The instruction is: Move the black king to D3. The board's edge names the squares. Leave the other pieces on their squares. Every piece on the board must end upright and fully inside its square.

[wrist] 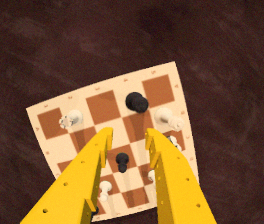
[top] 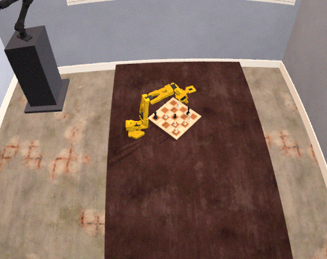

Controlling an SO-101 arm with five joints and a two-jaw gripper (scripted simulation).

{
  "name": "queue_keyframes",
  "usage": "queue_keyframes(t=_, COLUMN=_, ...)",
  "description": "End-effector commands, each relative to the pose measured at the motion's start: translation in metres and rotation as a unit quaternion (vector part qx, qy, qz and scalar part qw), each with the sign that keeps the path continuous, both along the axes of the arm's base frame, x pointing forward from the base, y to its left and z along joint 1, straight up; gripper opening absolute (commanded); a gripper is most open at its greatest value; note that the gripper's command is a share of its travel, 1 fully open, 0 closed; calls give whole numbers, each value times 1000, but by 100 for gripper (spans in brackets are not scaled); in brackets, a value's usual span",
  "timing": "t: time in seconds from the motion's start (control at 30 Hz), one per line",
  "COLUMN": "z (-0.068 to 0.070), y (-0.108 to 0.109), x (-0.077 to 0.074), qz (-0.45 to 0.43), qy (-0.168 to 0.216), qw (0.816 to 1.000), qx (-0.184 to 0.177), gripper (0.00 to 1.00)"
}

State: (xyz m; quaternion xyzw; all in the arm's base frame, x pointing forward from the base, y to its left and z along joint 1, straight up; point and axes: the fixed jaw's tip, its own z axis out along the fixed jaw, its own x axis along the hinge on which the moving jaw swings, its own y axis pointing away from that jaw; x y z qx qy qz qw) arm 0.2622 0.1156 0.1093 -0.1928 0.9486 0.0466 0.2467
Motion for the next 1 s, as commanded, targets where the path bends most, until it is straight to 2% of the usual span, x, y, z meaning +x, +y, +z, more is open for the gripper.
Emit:
queue_keyframes(t=0.0, z=0, y=-3, x=19, qz=-25, qy=-21, qw=999, qx=13, gripper=12)
queue_keyframes(t=0.4, z=0, y=-3, x=19, qz=-25, qy=-21, qw=999, qx=13, gripper=12)
queue_keyframes(t=0.7, z=-8, y=-5, x=20, qz=-28, qy=-21, qw=999, qx=13, gripper=12)
queue_keyframes(t=0.97, z=-9, y=-5, x=20, qz=-28, qy=-21, qw=999, qx=13, gripper=12)
